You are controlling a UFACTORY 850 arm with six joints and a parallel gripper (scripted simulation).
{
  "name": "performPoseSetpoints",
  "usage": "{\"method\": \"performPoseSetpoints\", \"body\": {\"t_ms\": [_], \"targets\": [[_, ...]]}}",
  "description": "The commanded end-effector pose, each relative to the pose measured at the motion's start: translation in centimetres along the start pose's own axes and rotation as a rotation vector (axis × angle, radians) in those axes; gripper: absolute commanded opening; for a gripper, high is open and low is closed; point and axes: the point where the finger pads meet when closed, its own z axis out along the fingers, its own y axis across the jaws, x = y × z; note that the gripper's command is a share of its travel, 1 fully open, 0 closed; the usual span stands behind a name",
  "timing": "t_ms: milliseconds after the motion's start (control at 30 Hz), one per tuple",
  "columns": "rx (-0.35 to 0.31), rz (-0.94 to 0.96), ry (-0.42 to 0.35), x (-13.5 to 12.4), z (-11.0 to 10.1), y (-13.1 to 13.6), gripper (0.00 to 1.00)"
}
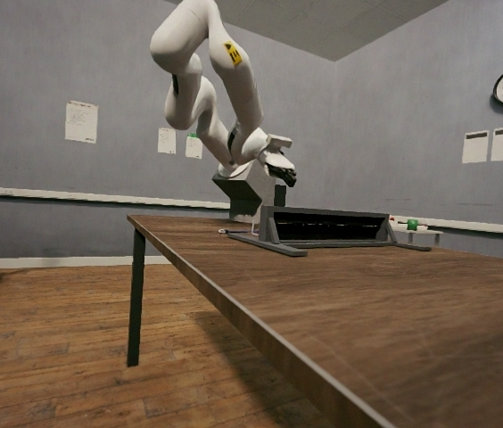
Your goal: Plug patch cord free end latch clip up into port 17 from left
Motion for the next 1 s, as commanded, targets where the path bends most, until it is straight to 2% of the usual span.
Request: {"method": "performPoseSetpoints", "body": {"t_ms": [0,400,733,967], "targets": [[0.0,0.0,0.001,0.0,-1.7,0.0,0.0],[0.0,0.0,0.001,0.0,-3.6,0.0,0.0],[0.0,0.0,0.001,0.0,-3.7,0.1,0.0],[0.0,0.0,0.001,0.0,-3.7,1.9,0.0]]}}
